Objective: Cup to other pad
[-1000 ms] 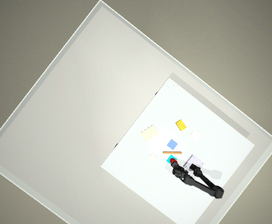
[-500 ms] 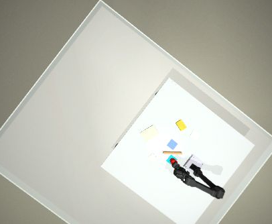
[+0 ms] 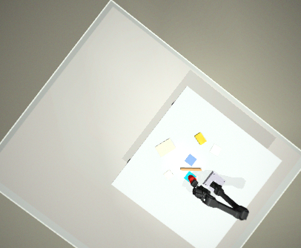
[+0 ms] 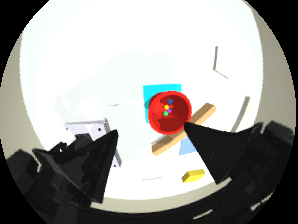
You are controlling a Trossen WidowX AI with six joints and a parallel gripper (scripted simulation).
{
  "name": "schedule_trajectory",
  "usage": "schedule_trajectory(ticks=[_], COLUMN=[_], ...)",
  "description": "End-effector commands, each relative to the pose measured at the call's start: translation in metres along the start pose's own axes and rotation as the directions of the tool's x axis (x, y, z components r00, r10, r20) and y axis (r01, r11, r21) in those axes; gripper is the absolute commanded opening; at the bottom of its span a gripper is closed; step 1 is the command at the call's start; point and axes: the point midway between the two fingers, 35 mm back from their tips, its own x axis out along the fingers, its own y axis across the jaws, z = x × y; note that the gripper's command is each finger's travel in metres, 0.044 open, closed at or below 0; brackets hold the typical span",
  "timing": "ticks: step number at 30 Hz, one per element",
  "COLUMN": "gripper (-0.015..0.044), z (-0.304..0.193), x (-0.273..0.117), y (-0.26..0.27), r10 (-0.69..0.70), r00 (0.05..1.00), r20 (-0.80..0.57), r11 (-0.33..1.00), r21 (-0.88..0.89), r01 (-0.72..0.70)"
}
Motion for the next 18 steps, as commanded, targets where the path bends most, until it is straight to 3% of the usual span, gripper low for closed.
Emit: schedule_trajectory(ticks=[1,18], gripper=[0.0440,0.0440], z=[0.001,-0.003], x=[-0.018,-0.054], y=[-0.002,0.002], r10=[-0.017,-0.024], r00=[1.000,1.000], r20=[0.008,0.012], r11=[1.000,1.000], r21=[-0.005,-0.007], r01=[0.017,0.024])
